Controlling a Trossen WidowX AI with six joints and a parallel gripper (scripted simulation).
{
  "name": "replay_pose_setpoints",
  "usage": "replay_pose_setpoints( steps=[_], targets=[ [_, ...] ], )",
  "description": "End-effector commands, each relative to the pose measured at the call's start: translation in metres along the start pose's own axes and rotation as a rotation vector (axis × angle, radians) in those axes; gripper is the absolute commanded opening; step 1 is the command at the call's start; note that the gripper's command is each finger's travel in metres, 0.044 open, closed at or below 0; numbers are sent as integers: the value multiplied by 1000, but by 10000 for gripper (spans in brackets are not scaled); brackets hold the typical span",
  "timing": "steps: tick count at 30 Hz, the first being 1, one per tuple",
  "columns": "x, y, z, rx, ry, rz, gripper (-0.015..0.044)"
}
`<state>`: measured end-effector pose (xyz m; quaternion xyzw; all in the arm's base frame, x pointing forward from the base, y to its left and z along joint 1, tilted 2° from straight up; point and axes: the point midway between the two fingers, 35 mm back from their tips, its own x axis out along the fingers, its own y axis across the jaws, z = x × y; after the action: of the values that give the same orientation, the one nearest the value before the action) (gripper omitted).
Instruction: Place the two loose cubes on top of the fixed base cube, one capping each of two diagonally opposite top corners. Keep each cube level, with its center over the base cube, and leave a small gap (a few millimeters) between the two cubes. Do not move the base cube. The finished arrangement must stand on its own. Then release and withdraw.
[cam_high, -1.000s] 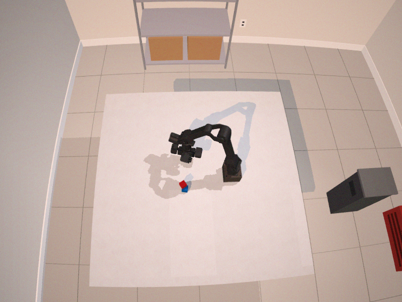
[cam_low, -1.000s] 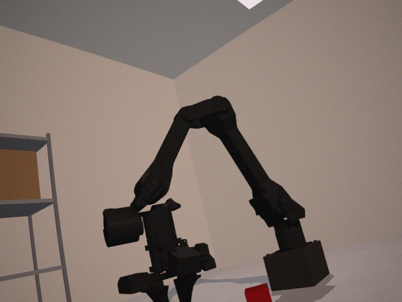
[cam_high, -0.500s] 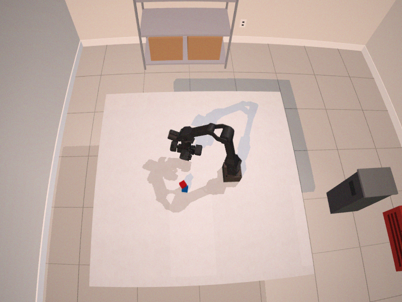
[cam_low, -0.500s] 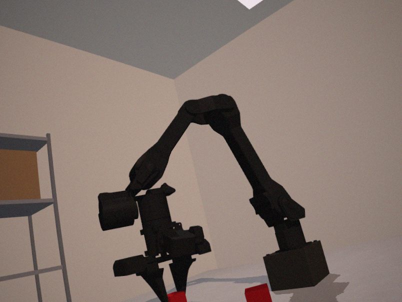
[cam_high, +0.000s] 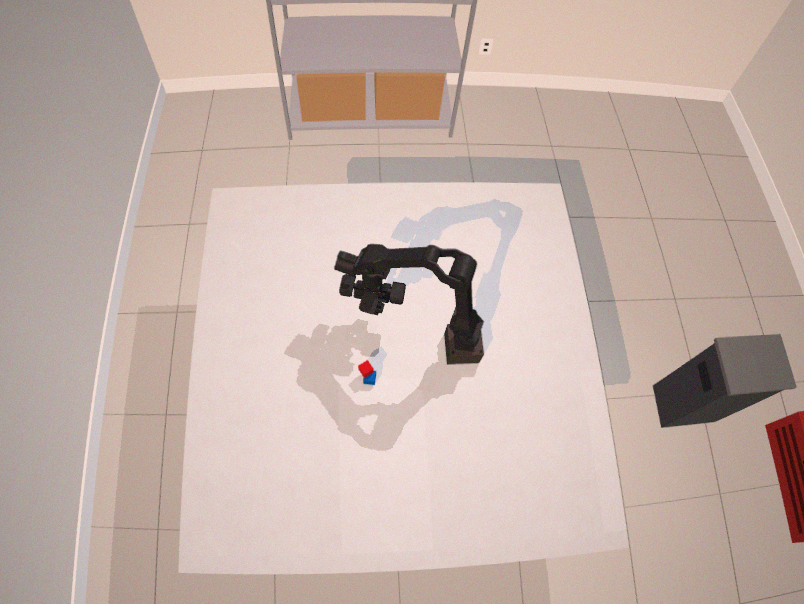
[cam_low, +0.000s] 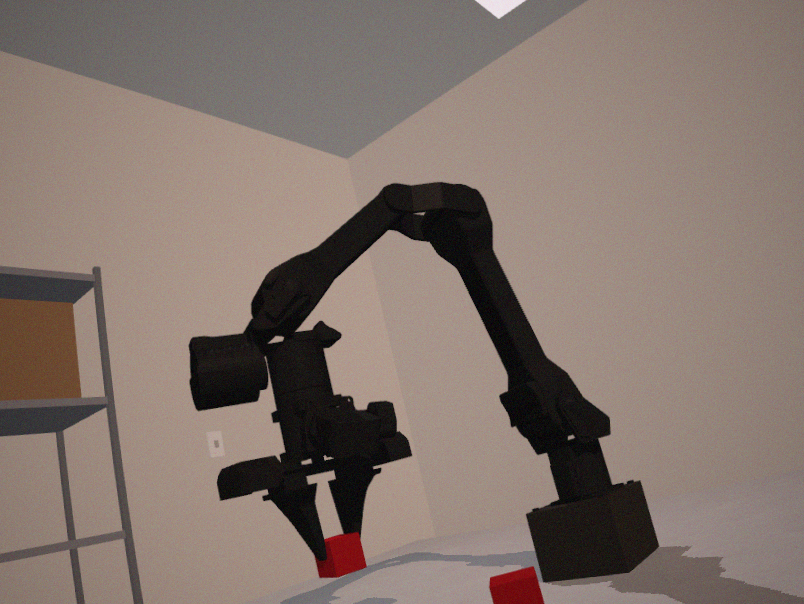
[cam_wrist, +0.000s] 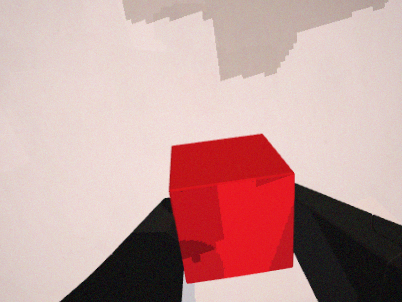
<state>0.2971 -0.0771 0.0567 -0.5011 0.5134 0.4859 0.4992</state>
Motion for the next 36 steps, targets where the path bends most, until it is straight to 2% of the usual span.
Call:
replay_pose_setpoints(
  steps=[1, 10, 36],
  targets=[
    [-16, -1, -1, 4, 5, -14, 105],
    [-30, 1, 2, 20, 5, -14, 105],
    [-28, -4, 79, 658, -17, -19, 105]
  ],
)
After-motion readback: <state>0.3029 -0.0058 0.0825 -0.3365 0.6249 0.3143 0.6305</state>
